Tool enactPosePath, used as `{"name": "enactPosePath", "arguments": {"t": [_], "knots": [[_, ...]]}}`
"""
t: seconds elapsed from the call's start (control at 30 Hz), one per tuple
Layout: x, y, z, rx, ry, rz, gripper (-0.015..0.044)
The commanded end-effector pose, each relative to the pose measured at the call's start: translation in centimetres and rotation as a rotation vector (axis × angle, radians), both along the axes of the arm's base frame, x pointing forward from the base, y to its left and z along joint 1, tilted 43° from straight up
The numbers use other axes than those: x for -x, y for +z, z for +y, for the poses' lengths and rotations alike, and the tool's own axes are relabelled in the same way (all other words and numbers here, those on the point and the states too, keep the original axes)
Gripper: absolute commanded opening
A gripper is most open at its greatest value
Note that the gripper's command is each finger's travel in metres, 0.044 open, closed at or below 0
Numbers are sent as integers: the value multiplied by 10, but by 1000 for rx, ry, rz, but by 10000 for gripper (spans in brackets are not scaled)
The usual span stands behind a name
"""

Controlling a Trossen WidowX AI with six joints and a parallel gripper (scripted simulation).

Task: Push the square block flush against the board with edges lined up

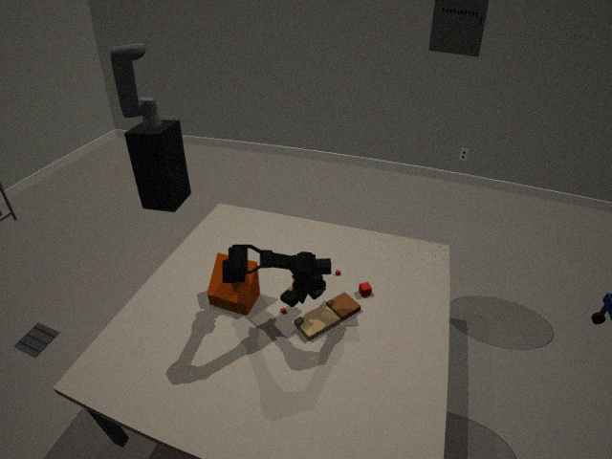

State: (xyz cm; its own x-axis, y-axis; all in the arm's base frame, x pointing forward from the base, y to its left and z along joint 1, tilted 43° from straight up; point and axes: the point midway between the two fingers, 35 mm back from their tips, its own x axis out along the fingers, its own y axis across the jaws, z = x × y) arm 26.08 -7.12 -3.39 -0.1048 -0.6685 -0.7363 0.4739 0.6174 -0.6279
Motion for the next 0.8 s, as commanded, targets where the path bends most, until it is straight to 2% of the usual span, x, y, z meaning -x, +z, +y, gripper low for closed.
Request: {"name": "enactPosePath", "arguments": {"t": [0.0,0.77], "knots": [[-3,10,-9,-15,110,95,0],[-1,61,-61,-94,684,621,0]]}}
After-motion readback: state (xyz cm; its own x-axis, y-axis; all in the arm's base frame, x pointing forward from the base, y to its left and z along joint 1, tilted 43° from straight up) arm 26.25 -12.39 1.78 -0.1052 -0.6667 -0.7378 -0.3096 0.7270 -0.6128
